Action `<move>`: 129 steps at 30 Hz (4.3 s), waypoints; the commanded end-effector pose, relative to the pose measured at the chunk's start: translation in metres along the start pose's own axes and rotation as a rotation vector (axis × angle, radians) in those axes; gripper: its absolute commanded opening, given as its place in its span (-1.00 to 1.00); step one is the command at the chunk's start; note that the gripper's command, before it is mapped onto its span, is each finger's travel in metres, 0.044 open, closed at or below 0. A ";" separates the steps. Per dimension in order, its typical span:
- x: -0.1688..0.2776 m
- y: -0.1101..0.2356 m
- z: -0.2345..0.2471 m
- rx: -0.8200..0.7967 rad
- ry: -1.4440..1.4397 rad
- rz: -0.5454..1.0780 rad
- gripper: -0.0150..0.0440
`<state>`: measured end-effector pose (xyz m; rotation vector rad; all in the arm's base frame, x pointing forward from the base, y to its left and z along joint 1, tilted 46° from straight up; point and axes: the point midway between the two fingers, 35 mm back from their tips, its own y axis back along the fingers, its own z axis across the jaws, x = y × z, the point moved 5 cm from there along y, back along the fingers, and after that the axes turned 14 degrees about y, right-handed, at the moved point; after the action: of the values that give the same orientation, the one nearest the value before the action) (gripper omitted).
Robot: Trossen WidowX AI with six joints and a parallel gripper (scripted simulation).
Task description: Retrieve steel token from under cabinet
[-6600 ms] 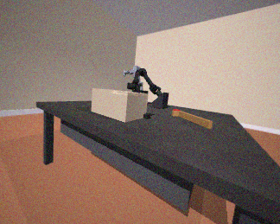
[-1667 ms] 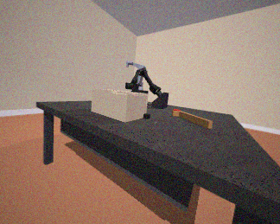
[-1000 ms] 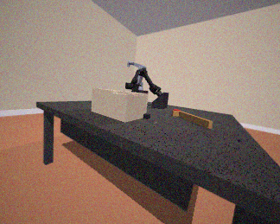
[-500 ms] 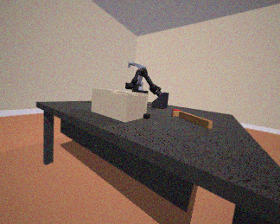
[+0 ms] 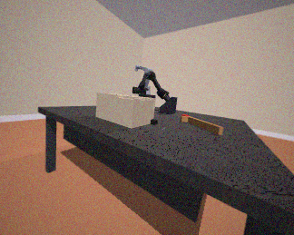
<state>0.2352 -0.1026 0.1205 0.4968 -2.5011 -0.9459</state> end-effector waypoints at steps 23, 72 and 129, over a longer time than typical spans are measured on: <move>0.002 -0.003 0.001 0.005 -0.002 -0.006 0.42; -0.030 -0.001 -0.008 0.006 0.034 -0.007 -0.49; -0.099 0.000 -0.023 0.005 0.041 -0.010 -0.49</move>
<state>0.3242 -0.0710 0.1116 0.5234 -2.4655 -0.9248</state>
